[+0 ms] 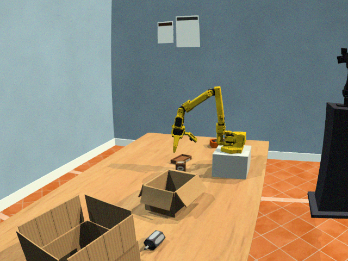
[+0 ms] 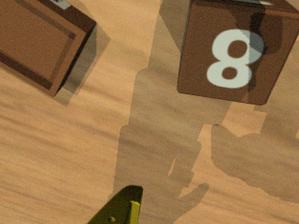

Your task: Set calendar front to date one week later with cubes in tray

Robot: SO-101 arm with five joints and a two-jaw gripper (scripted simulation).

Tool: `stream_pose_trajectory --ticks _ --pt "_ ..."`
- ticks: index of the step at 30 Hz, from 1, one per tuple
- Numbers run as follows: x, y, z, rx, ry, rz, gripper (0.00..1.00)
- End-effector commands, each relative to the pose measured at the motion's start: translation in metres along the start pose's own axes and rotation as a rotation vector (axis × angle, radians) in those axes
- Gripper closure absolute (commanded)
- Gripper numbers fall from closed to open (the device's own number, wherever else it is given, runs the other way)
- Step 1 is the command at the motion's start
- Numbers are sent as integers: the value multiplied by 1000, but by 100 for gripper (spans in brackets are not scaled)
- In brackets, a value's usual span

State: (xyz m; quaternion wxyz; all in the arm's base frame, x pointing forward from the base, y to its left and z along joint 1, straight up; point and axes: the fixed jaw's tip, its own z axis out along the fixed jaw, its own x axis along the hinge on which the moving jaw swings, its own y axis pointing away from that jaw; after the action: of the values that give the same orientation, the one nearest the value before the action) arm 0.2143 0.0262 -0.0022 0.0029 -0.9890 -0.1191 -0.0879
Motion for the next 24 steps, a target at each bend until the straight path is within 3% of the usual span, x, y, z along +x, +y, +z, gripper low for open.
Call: stream_pose_trajectory --ticks 1,7,24 --pt "-18 0 19 10 -113 -3 65" --pt "-32 -1 30 17 -190 -3 65" --pt "-30 2 30 17 -183 -8 65"
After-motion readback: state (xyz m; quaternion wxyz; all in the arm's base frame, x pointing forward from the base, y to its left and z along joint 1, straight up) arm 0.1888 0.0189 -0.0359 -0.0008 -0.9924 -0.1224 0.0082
